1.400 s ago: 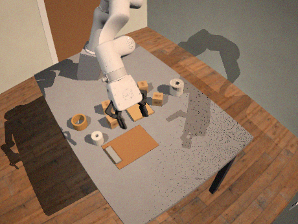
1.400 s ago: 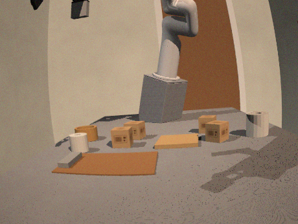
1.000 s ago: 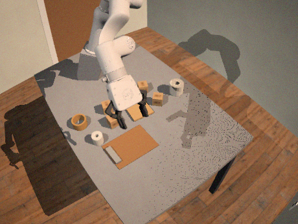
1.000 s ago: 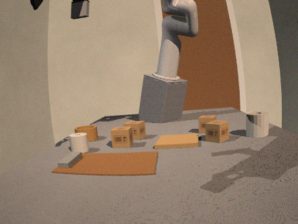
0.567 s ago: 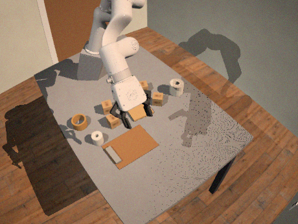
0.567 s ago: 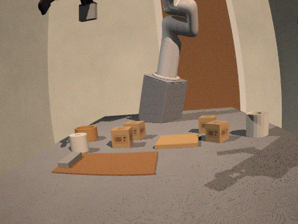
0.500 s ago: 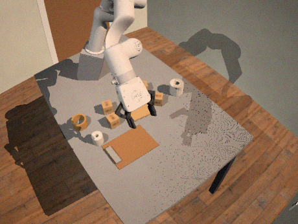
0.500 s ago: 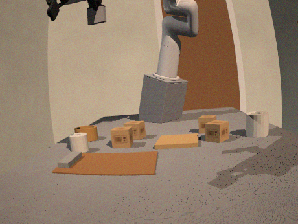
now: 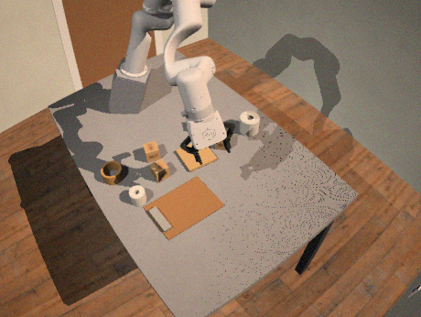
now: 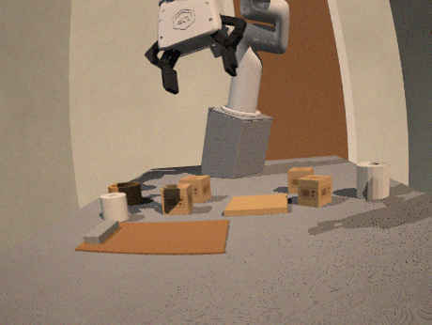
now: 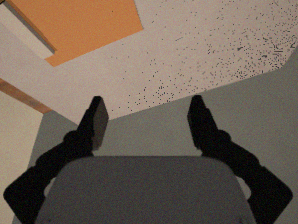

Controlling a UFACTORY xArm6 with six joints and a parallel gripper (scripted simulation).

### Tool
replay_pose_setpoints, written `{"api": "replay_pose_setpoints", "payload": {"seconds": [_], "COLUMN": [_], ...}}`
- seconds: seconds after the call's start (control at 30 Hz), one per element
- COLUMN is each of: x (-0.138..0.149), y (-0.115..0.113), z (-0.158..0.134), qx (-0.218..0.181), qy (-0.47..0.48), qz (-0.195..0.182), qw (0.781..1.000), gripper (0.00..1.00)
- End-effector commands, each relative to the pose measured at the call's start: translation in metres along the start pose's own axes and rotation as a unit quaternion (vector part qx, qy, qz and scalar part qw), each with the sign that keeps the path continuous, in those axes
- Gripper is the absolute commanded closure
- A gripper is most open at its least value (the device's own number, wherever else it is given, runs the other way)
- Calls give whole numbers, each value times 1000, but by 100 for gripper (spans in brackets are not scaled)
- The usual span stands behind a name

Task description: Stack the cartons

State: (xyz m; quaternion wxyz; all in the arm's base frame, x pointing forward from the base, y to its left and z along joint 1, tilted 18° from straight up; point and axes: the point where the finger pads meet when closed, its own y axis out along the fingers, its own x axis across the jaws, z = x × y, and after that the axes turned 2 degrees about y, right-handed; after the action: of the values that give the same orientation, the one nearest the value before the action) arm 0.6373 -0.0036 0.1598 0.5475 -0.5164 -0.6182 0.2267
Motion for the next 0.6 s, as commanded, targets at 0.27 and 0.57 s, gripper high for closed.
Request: {"api": "replay_pose_setpoints", "payload": {"seconds": [0.27, 0.57], "x": [11, 28], "y": [27, 54], "z": [140, 258], "qx": [92, 92], "qy": [66, 66], "qz": [94, 94], "qw": [989, 989], "gripper": [0, 0]}}
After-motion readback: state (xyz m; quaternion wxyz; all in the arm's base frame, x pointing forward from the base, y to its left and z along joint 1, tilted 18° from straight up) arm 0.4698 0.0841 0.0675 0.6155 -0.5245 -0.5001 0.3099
